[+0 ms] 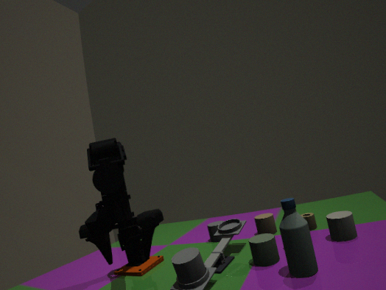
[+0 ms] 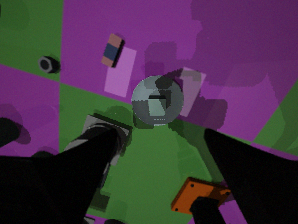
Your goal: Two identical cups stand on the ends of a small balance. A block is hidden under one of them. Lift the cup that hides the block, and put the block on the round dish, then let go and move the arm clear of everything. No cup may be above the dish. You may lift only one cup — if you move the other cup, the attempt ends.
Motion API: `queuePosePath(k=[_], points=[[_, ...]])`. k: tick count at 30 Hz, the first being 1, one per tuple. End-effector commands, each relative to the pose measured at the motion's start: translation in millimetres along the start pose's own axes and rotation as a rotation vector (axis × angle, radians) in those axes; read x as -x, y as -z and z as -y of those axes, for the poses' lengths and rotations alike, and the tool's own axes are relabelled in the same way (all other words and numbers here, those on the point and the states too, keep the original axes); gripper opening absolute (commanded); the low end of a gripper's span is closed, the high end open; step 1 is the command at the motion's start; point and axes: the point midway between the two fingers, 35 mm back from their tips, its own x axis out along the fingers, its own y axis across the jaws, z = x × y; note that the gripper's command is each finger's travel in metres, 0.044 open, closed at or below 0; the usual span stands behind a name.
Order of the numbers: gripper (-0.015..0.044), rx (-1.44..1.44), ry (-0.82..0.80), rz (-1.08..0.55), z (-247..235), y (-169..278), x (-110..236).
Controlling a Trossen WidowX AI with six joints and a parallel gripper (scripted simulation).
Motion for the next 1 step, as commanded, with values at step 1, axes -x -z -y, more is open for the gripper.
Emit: queuePosePath(k=[1], points=[[0.0440,-0.003,0.002,-0.004,0.0,0.2,-0.2]])
